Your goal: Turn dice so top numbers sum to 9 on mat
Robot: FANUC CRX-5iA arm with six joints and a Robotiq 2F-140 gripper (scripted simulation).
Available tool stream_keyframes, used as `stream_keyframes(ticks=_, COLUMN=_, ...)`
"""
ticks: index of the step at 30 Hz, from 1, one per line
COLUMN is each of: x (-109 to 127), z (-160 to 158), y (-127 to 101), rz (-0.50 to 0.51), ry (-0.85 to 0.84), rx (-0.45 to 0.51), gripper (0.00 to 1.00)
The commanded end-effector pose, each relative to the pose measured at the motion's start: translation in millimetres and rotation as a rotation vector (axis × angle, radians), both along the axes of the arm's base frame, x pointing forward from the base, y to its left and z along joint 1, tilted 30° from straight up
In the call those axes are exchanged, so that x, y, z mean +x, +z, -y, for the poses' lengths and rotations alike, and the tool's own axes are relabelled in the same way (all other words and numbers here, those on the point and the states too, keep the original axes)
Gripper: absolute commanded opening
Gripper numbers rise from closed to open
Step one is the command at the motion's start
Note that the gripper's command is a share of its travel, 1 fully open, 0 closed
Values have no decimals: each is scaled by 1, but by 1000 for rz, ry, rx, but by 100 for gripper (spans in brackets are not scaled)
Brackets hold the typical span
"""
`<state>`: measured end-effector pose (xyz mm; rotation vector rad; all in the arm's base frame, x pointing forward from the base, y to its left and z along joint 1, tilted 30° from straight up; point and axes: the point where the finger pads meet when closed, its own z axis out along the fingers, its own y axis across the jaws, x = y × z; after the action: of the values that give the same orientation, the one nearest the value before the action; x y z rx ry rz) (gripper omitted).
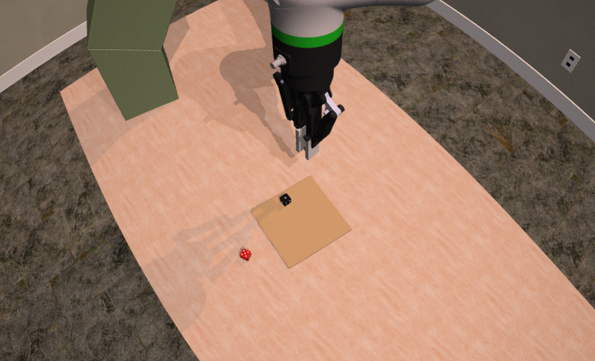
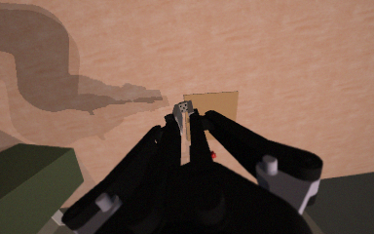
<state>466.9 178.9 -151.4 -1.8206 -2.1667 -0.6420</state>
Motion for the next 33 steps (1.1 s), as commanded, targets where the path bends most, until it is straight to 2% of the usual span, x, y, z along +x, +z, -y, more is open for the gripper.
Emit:
stream_keyframes(ticks=1, x=6, z=-4, y=3, rz=88, ry=150, rx=-1, gripper=7)
stream_keyframes(ticks=7, x=12, z=-9, y=5, rz=169, ry=297, rx=-18, gripper=7)
stream_keyframes(ticks=10, x=12, z=-9, y=6, rz=173, ry=305, rx=-19, gripper=7)
stream_keyframes(ticks=11, x=15, z=-12, y=7, rz=221, ry=391, rx=-29, gripper=7)
stream_keyframes(ticks=24, x=27, z=-22, y=13, rz=389, ry=697, rx=-64, gripper=7)
stream_keyframes(ticks=27, x=28, z=-23, y=14, rz=401, ry=718, rx=-67, gripper=7)
stream_keyframes(ticks=28, x=31, z=-25, y=15, rz=441, ry=791, rx=-75, gripper=7)
stream_keyframes(ticks=33, x=35, z=-29, y=18, rz=501, ry=900, rx=-88, gripper=7)
